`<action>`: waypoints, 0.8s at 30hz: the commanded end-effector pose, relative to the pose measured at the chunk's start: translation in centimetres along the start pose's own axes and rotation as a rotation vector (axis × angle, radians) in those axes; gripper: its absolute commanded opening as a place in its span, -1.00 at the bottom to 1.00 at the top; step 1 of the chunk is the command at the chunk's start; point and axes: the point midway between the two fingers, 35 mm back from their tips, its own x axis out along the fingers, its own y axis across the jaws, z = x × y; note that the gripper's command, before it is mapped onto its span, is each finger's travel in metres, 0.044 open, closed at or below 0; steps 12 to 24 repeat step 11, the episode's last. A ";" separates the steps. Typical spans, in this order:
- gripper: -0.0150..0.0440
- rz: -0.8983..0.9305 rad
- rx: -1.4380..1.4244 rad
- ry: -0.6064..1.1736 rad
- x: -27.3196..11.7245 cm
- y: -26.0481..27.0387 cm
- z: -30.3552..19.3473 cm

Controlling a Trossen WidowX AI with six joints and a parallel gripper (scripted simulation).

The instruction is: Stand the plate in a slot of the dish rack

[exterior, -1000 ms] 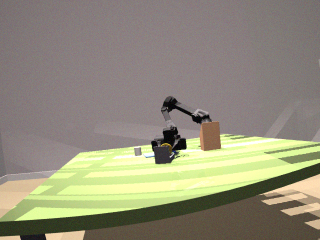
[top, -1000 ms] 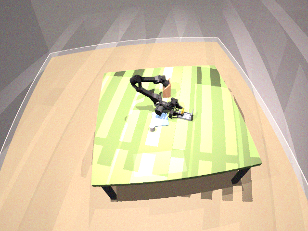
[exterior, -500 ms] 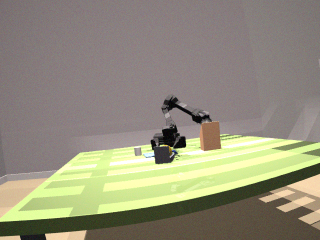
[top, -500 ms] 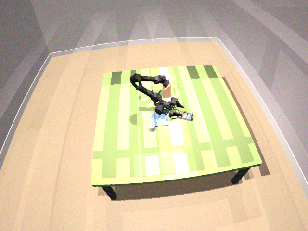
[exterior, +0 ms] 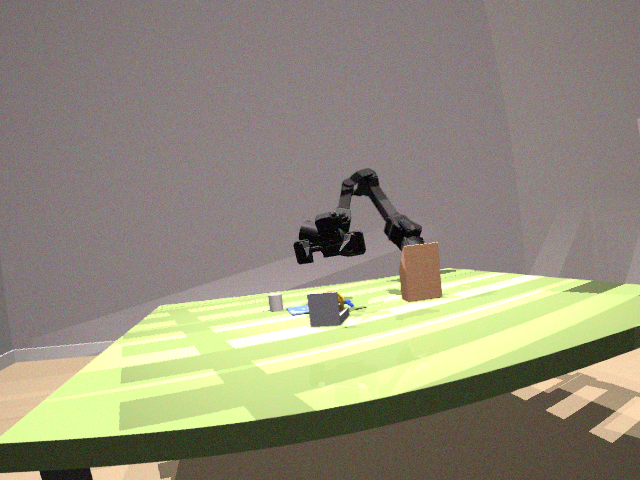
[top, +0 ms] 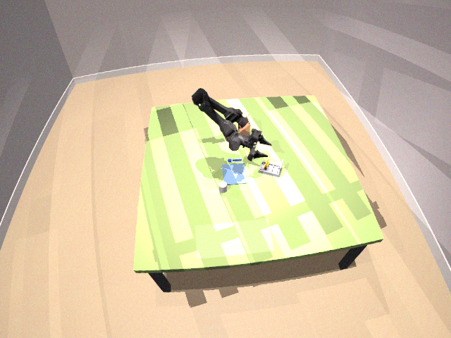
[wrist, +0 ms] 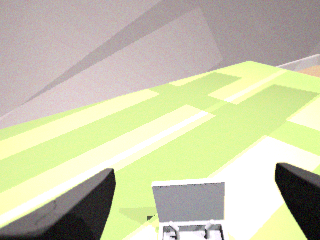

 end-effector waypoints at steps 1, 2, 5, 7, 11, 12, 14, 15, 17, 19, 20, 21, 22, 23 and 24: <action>0.86 0.015 0.068 0.045 0.1 -0.2 0.3; 0.86 0.023 0.095 0.064 0.1 -0.1 0.2; 0.86 0.043 0.173 0.122 0.2 0.1 0.2; 0.86 0.055 0.226 0.164 0.2 0.3 0.1; 0.86 0.070 0.328 0.251 0.1 0.7 0.0; 0.86 0.070 0.328 0.251 0.1 0.7 0.0; 0.86 0.070 0.328 0.251 0.1 0.7 0.0; 0.86 0.070 0.328 0.251 0.1 0.7 0.0; 0.86 0.070 0.328 0.251 0.1 0.7 0.0; 0.86 0.070 0.328 0.251 0.1 0.7 0.0; 0.86 0.070 0.328 0.251 0.1 0.7 0.0; 0.86 0.070 0.328 0.251 0.1 0.7 0.0; 0.86 0.070 0.328 0.251 0.1 0.7 0.0; 0.86 0.070 0.328 0.251 0.1 0.7 0.0; 0.86 0.070 0.328 0.251 0.1 0.7 0.0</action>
